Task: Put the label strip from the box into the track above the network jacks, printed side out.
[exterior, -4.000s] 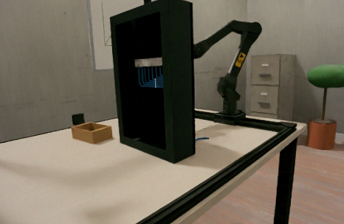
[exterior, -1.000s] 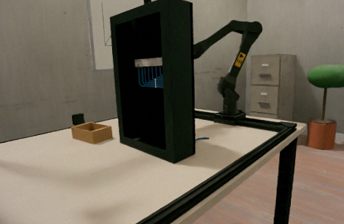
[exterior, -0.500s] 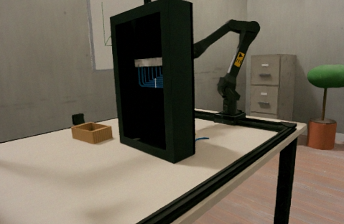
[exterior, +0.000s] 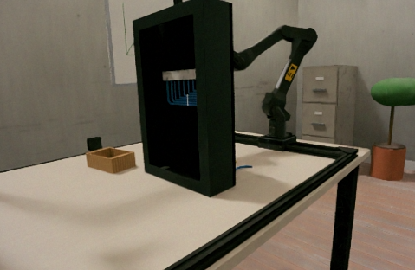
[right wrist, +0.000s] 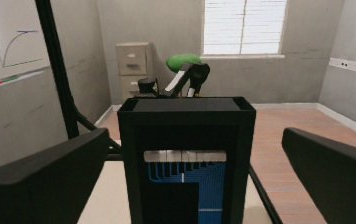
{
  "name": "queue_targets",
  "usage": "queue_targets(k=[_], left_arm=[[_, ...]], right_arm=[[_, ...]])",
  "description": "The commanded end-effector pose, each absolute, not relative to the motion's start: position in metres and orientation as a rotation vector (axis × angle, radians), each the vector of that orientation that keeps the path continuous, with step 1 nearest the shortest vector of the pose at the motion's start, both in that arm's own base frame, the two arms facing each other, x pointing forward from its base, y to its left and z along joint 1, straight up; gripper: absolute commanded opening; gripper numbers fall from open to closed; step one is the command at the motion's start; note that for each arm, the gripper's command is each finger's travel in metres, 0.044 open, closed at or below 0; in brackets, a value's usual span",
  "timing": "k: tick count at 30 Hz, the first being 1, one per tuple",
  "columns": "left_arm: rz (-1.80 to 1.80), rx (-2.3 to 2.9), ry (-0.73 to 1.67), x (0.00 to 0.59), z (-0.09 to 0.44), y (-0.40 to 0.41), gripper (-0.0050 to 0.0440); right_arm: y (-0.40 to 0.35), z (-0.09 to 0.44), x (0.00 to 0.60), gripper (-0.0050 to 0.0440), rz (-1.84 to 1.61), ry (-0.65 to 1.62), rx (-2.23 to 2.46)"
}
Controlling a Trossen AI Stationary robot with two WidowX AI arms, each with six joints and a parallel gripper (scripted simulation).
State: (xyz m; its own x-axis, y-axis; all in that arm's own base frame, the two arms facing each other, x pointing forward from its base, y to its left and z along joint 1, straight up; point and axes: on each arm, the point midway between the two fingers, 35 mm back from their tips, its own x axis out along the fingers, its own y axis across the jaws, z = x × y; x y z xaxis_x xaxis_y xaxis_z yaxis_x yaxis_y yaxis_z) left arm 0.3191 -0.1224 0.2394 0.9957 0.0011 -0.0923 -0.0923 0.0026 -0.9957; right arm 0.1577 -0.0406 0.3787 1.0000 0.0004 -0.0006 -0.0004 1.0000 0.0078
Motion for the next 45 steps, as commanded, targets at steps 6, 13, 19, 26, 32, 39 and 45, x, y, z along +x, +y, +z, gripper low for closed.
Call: queue_targets(k=[6, 13, 19, 26, 32, 39, 45], left_arm=[[0.063, -1.574, 0.062, 0.317, 0.244, -0.11, -0.005], [0.063, -1.572, 0.062, 0.315, 0.243, -0.099, -0.005], [0.06, -1.579, 0.055, 0.317, 0.245, -0.102, -0.005], [0.06, -1.579, 0.058, 0.318, 0.244, -0.107, -0.005], [0.062, -1.578, 0.059, 0.309, 0.242, -0.105, -0.005], [0.063, -1.577, 0.061, 0.301, 0.24, -0.104, -0.005], [0.063, -1.575, 0.061, 0.303, 0.241, -0.104, 0.0072]], right_arm=[[-0.04, 0.383, 0.157, 0.044, 0.0, -0.001, -0.005], [-0.04, 0.383, 0.157, 0.044, 0.0, -0.001, -0.005], [-0.04, 0.383, 0.157, 0.044, 0.0, -0.001, -0.005], [-0.04, 0.383, 0.157, 0.044, 0.0, -0.001, -0.005], [-0.04, 0.383, 0.157, 0.044, 0.0, -0.001, -0.005], [-0.04, 0.383, 0.157, 0.044, 0.0, -0.001, -0.005], [-0.04, 0.383, 0.157, 0.044, 0.0, -0.001, -0.005]])
